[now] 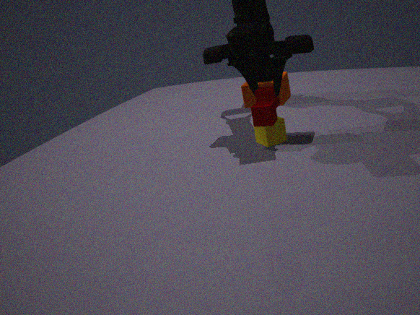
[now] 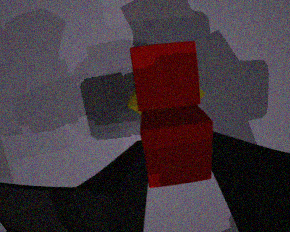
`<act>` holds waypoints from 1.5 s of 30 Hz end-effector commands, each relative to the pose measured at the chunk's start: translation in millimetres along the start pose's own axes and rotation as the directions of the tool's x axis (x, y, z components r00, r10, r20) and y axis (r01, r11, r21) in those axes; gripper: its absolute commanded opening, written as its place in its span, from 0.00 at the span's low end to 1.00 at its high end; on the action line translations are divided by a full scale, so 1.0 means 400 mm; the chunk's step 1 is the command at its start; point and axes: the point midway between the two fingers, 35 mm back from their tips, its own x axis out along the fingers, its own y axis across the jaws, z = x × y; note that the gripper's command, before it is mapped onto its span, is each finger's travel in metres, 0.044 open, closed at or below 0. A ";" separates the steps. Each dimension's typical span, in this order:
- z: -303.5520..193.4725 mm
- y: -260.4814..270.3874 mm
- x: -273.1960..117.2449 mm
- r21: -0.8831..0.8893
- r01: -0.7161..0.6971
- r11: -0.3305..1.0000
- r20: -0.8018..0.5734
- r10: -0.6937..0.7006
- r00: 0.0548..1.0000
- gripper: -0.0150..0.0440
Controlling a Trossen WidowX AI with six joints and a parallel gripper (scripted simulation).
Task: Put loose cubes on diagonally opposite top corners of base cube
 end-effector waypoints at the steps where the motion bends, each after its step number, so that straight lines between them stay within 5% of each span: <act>1: -0.004 -0.002 0.027 -0.003 0.004 1.000 -0.004 -0.004 1.000 0.43; 30: -0.004 -0.002 0.039 -0.001 0.004 1.000 -0.004 -0.004 1.000 0.43; 34: -0.004 -0.002 0.039 -0.001 0.004 1.000 -0.004 -0.004 1.000 0.60; 45: -0.005 -0.001 0.010 0.000 0.002 1.000 -0.006 -0.002 1.000 0.60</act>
